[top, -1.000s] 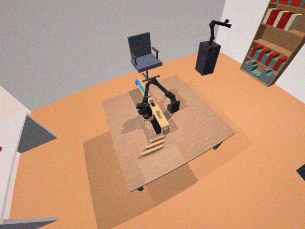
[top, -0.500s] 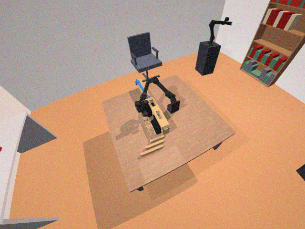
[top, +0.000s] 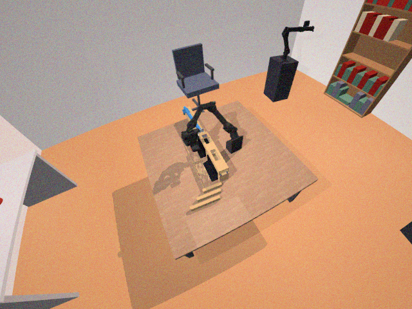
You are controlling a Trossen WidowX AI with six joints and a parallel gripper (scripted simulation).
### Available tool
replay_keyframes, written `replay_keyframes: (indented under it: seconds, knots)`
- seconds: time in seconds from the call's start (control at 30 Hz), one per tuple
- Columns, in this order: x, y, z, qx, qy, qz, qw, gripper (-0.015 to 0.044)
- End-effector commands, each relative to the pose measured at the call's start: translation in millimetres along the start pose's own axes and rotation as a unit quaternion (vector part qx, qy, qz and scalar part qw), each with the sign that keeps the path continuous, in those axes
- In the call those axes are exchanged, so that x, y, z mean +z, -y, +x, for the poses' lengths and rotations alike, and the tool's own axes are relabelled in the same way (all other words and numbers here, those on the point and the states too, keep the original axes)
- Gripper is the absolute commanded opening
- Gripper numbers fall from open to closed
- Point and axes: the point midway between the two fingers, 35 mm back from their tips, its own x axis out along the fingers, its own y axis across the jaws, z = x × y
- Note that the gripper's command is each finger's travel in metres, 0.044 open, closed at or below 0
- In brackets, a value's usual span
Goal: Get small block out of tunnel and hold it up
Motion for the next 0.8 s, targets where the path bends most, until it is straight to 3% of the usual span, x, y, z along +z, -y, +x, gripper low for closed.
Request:
replay_keyframes:
  seconds: [0.0, 0.23, 0.5, 0.77]
  knots:
    - [3.6, 3.4, -17.9, -0.002, 0.006, 0.005, 1.0, 0.0]
    - [2.3, 3.0, -28.8, -0.002, 0.007, -0.001, 1.0, 0.0]
    - [4.4, -20.9, -35.7, 0.001, 0.135, 0.005, 0.991, 0.0]
    - [-15.7, -21.6, -38.9, 0.0, 0.137, 0.005, 0.991, 0.0]
